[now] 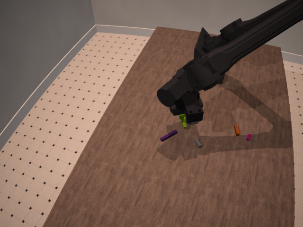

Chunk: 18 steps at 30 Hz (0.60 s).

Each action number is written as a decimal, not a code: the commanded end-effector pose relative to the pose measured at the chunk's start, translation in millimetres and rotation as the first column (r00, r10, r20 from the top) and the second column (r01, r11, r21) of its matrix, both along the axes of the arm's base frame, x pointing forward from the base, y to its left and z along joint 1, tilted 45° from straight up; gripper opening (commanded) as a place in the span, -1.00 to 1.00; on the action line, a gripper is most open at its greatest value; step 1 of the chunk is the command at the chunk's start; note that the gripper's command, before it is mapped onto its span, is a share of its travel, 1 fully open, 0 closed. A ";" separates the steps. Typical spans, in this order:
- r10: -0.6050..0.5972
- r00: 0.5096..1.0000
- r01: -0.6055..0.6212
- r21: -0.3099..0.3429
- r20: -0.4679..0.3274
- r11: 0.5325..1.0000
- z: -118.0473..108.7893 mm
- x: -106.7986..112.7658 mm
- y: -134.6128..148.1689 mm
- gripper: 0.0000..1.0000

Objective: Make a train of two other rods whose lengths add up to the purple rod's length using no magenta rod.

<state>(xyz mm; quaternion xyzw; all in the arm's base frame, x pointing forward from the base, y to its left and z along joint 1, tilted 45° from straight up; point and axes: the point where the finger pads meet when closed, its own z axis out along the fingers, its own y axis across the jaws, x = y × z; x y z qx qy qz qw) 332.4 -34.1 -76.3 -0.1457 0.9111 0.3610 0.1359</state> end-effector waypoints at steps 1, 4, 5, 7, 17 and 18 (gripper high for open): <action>0.006 1.000 -0.006 -0.001 0.003 1.000 0.3 0.2 7.2 -0.89; 0.006 1.000 -0.006 -0.003 0.007 1.000 1.6 0.9 7.0 -0.89; 0.006 1.000 -0.006 -0.003 0.007 1.000 1.7 0.9 7.0 -0.89; 0.006 1.000 -0.006 -0.003 0.007 1.000 1.7 0.9 7.0 -0.89; 0.006 1.000 -0.006 -0.003 0.007 1.000 1.7 0.9 7.0 -0.89; 0.006 1.000 -0.006 -0.003 0.007 1.000 1.7 0.9 7.0 -0.89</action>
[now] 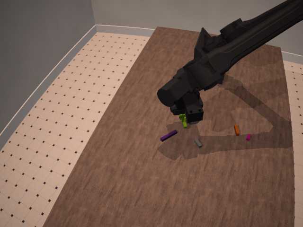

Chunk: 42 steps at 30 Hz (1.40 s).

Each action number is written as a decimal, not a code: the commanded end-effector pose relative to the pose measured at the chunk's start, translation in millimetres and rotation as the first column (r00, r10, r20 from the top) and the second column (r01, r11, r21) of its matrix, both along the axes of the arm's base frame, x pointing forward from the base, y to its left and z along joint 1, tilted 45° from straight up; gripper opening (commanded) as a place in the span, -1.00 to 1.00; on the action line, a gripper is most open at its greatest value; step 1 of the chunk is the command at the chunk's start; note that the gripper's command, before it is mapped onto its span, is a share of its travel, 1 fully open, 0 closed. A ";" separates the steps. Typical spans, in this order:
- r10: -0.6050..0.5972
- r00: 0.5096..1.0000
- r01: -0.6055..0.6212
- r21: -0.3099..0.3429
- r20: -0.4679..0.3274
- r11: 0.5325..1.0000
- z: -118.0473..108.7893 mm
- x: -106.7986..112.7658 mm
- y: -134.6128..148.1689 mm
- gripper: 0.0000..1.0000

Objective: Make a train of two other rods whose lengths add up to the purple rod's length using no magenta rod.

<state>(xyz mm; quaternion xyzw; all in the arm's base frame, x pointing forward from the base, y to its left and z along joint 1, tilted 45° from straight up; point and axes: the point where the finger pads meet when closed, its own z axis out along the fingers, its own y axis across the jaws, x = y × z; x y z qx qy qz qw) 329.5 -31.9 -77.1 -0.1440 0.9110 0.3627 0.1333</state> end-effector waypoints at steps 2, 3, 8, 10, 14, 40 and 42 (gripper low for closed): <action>0.006 1.000 -0.006 -0.006 0.013 1.000 2.5 3.7 4.9 -0.89; 0.006 1.000 -0.006 -0.006 0.013 1.000 2.5 3.7 4.9 -0.89; 0.006 1.000 -0.006 -0.006 0.013 1.000 2.6 3.8 4.9 -0.89; 0.007 1.000 -0.007 -0.006 0.014 1.000 2.7 4.1 4.9 -0.89; 0.007 1.000 -0.007 -0.006 0.015 1.000 3.0 4.5 4.9 -0.89; 0.010 0.999 -0.010 -0.014 0.033 1.000 5.9 13.4 1.6 -0.89; 0.010 0.999 -0.010 -0.014 0.033 1.000 5.9 13.4 1.6 -0.89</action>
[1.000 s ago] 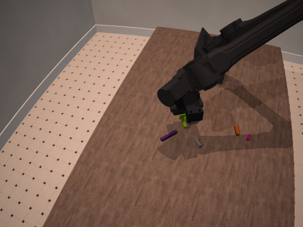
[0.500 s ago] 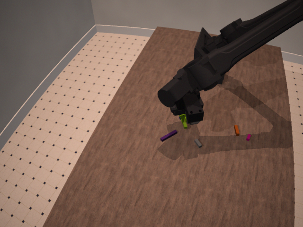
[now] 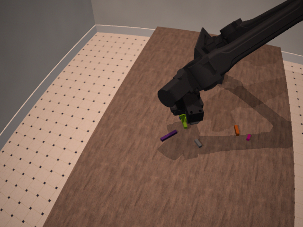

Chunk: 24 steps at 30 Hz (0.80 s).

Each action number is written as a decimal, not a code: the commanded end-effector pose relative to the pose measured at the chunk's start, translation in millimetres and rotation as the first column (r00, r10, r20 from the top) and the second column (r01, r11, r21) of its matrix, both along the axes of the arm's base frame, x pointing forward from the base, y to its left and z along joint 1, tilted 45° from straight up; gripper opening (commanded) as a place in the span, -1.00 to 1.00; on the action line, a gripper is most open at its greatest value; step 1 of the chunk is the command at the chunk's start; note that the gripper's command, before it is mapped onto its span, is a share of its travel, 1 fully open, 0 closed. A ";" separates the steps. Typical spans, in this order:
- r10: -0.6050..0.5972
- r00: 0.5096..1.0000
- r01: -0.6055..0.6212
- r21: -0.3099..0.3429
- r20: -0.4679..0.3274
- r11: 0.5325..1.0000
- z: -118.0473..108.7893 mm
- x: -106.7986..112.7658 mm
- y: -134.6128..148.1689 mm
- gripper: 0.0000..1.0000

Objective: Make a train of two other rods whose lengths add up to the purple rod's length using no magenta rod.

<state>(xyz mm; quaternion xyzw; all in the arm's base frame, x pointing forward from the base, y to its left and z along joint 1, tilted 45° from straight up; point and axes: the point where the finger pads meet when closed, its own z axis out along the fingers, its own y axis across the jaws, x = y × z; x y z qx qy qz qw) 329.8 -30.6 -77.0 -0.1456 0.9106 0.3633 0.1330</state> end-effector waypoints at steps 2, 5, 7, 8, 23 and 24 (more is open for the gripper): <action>0.007 0.999 -0.006 -0.015 0.033 1.000 5.7 13.3 0.2 -0.89; 0.007 0.999 -0.006 -0.015 0.033 1.000 5.7 13.7 0.1 -0.89; 0.007 0.999 -0.007 -0.016 0.035 1.000 5.8 15.1 -0.5 -0.89; 0.007 0.999 -0.007 -0.017 0.036 1.000 5.8 16.1 -0.9 -0.89; 0.009 0.999 -0.008 -0.017 0.038 1.000 5.1 22.0 -3.3 -0.89; 0.009 0.999 -0.008 -0.017 0.038 1.000 5.1 22.0 -3.3 -0.89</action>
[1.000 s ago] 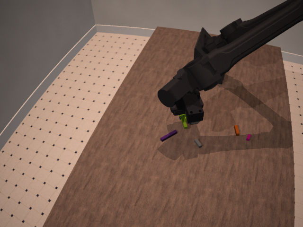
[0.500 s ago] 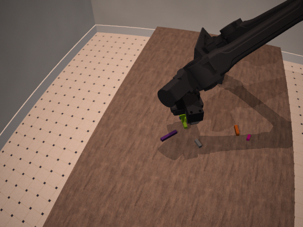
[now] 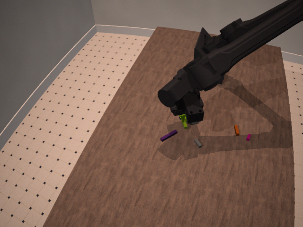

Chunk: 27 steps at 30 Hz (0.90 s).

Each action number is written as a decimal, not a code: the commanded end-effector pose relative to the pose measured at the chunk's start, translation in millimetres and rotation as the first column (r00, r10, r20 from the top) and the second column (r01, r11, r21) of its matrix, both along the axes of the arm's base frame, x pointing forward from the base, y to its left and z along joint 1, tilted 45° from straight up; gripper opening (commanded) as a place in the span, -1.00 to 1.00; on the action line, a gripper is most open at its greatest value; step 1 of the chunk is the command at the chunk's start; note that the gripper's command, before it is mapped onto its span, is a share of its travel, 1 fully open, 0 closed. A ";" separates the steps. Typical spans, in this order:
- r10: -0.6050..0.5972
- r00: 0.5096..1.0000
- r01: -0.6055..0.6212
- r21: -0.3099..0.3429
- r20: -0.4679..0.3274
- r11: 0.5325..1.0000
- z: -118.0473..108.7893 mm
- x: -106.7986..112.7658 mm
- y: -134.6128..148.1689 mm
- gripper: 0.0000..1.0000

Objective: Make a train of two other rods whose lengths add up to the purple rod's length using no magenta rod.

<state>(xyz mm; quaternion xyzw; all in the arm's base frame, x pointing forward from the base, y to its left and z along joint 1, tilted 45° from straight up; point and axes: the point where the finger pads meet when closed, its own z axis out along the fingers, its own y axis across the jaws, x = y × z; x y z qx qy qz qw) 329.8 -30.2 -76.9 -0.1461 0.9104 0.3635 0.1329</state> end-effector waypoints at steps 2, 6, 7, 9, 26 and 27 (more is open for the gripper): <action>0.008 0.999 -0.007 -0.017 0.038 1.000 5.1 21.9 -3.7 -0.89; 0.008 0.999 -0.007 -0.017 0.038 1.000 5.1 21.9 -3.7 -0.89; 0.008 0.999 -0.007 -0.017 0.038 1.000 5.1 21.9 -3.7 -0.89; 0.008 0.999 -0.007 -0.017 0.038 1.000 5.1 21.9 -3.7 -0.89; 0.007 1.000 -0.007 -0.010 0.024 1.000 -2.4 16.7 1.8 -0.89; 0.007 1.000 -0.007 -0.009 0.021 1.000 -3.2 15.2 3.1 -0.89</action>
